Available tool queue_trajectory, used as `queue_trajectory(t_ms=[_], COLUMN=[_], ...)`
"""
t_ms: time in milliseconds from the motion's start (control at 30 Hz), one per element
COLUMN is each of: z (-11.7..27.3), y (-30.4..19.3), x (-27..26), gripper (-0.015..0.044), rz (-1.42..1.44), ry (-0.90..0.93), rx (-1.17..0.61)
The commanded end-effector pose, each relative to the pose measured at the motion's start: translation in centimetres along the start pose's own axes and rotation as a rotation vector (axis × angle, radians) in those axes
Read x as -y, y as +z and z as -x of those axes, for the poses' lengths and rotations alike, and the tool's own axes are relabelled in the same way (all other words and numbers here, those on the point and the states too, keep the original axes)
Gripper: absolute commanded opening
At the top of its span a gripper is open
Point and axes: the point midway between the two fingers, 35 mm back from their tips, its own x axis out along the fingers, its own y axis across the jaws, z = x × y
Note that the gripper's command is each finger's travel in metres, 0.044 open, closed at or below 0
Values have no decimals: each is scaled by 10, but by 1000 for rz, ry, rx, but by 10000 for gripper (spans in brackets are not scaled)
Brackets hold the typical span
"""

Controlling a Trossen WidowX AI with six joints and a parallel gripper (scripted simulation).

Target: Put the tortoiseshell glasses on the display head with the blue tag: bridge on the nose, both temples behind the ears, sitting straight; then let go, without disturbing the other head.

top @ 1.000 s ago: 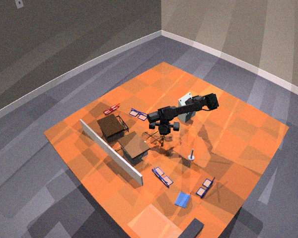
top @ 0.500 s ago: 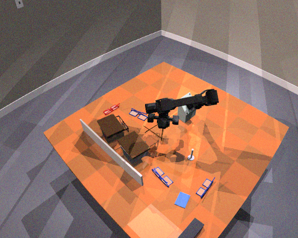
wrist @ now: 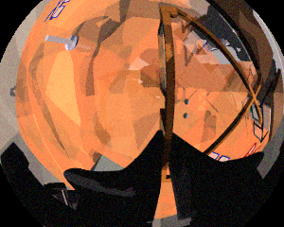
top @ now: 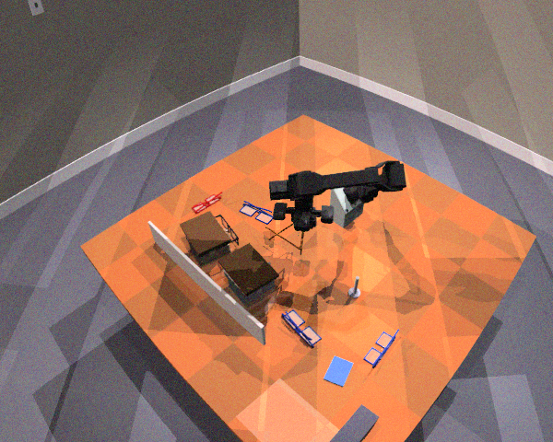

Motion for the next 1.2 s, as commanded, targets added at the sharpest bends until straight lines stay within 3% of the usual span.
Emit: queue_trajectory(t_ms=[0,633,1167], z=[2,2,4], y=[16,93,118], x=[-11,-110,-208], gripper=[0,0,0], rz=[47,305,508], ry=[-10,-26,9], rx=[-11,-20,9])
